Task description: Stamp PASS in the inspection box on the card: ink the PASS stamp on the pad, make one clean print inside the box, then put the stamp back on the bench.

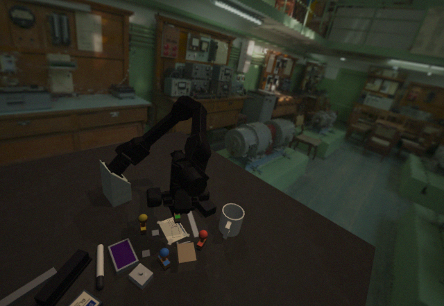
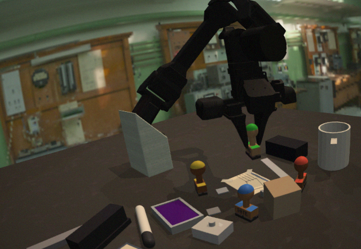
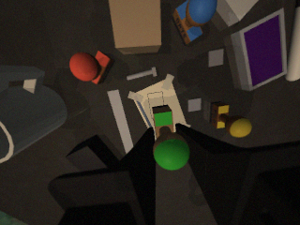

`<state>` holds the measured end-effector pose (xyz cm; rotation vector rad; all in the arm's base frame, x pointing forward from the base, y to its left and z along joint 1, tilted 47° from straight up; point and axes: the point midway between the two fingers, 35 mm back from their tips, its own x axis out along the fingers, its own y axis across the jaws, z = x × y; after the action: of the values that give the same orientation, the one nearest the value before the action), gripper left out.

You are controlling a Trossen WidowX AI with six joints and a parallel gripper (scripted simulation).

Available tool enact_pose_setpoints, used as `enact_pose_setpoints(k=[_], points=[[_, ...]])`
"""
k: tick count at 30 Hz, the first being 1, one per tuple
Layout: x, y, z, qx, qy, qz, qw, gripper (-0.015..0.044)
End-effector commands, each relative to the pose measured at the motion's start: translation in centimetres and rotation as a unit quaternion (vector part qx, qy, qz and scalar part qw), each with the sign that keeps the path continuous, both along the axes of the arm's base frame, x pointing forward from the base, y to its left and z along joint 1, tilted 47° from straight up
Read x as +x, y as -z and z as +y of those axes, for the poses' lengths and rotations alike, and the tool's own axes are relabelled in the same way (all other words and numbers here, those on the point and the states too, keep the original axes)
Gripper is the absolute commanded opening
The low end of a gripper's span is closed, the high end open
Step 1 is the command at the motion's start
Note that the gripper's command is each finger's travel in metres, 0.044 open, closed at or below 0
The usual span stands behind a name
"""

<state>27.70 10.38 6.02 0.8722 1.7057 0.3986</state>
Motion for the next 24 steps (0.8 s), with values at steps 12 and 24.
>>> enact_pose_setpoints(k=[12,24], points=[[3.7,1.9,-2.8,-0.007,-0.001,-0.006,1.0,0.0],[7.1,5.3,-6.2,-0.01,0.0,-0.007,1.0,0.0]])
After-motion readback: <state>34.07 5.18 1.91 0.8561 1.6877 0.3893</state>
